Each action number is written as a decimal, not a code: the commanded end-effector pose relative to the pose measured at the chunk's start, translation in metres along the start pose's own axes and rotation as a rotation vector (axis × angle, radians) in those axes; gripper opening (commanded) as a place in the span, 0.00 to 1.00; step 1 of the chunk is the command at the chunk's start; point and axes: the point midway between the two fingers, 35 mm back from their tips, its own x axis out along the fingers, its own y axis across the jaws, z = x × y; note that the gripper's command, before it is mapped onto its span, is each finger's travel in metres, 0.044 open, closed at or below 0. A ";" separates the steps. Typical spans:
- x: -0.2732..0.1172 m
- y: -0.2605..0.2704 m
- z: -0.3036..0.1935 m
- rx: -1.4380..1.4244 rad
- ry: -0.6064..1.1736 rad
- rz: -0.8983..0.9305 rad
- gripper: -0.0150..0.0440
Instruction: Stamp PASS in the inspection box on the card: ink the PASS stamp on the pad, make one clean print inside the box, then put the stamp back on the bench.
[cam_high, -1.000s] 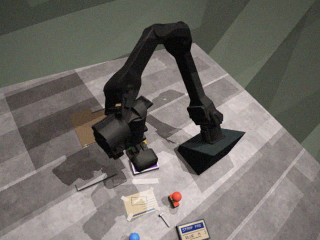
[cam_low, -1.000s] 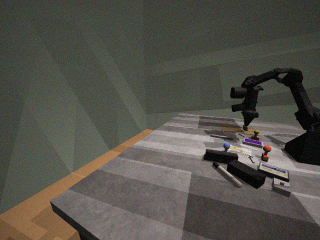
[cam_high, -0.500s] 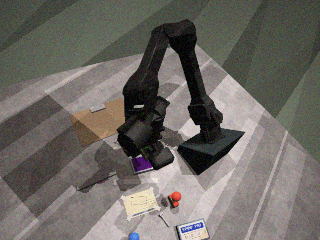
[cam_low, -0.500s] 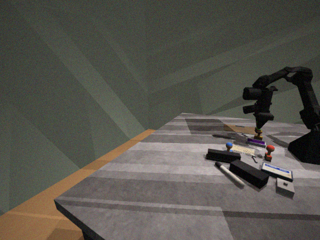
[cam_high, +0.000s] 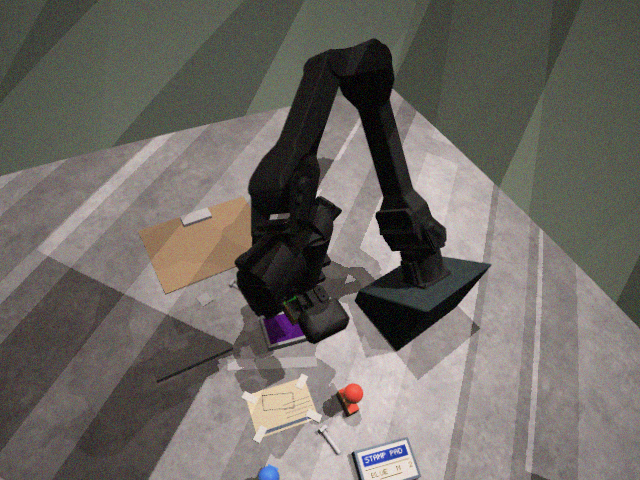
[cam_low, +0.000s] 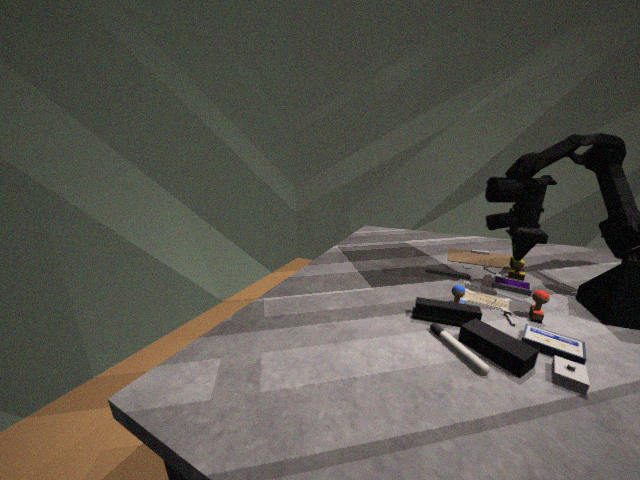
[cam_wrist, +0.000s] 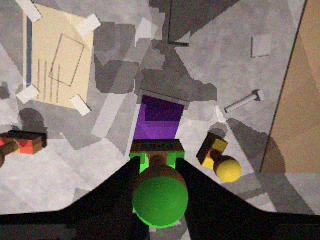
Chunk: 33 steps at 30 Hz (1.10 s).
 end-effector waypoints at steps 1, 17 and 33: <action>0.004 0.000 0.000 -0.002 0.003 -0.001 0.25; 0.015 0.000 0.000 -0.001 0.003 -0.002 0.25; 0.026 0.000 0.000 -0.001 0.003 -0.003 0.25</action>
